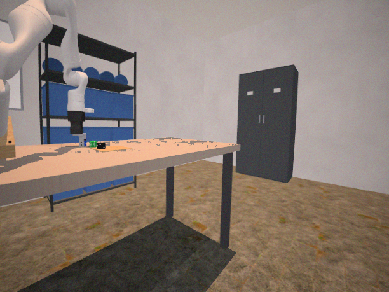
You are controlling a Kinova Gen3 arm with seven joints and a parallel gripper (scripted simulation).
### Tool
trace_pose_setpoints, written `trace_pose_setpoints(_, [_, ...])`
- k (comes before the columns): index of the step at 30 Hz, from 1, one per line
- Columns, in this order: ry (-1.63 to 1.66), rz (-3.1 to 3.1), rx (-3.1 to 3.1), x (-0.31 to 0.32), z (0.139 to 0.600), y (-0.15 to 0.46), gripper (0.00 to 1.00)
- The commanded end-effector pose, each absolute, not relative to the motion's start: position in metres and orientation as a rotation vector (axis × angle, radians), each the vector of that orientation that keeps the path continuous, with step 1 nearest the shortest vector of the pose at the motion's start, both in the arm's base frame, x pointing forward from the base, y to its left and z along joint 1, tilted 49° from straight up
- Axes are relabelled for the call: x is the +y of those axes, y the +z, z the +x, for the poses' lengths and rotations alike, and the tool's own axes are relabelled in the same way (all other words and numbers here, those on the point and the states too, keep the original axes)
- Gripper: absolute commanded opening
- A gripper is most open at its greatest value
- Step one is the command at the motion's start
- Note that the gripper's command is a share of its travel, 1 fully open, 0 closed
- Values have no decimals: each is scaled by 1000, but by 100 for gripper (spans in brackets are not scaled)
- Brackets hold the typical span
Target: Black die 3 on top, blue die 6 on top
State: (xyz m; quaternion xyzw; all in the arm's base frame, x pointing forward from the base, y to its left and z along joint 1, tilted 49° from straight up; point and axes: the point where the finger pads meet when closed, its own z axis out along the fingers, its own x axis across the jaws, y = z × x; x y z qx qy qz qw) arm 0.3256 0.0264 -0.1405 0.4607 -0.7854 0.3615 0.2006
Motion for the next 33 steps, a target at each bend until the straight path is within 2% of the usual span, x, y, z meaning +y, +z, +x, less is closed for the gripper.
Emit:
trace_pose_setpoints(1, [1010, 1289, -2196, 27, 326, -140, 87])
trace_pose_setpoints(23, [1010, 1289, -2196, 27, 326, -140, 87])
trace_pose_setpoints(24, [1010, 1289, -2196, 27, 326, -140, 57])
trace_pose_setpoints(33, [1010, 1289, -2196, 27, 326, -140, 57])
